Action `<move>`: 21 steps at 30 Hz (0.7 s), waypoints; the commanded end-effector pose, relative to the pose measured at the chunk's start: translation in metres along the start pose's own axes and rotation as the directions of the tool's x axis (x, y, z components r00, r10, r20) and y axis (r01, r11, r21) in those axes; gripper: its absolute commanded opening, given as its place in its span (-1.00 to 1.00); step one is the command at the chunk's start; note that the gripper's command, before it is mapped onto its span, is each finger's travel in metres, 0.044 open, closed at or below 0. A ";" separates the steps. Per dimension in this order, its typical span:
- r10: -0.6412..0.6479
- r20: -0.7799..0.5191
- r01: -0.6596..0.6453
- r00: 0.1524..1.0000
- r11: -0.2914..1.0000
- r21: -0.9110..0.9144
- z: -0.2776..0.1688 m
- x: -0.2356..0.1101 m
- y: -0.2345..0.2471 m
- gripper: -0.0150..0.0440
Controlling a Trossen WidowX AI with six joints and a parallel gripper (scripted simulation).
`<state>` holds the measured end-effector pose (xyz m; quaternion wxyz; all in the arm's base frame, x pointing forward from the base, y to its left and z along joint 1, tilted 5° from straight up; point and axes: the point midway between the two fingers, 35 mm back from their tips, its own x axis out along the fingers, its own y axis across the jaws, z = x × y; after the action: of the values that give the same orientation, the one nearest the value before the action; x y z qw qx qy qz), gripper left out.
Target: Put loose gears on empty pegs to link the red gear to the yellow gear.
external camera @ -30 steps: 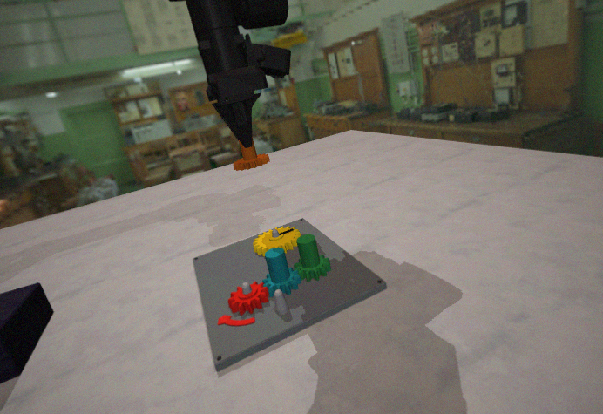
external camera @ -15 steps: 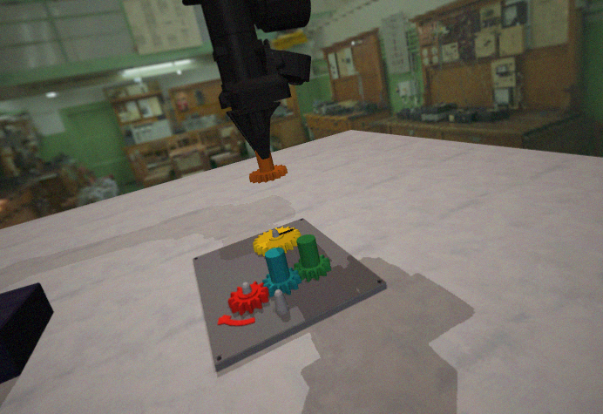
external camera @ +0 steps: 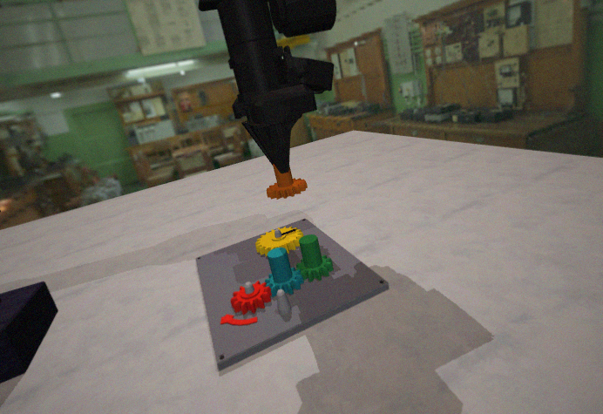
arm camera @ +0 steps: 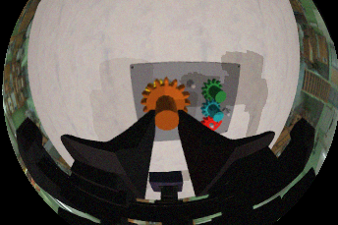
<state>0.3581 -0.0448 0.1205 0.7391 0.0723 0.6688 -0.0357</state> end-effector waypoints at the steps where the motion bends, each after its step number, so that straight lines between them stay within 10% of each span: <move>1: 0.006 -0.013 -0.006 1.000 1.000 -0.005 -0.001 0.008 -0.010 -0.49; 21: 0.006 -0.009 -0.006 1.000 1.000 -0.013 0.001 0.018 -0.046 -0.49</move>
<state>0.3554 -0.0905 0.1004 0.7384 0.0692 0.6699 -0.0334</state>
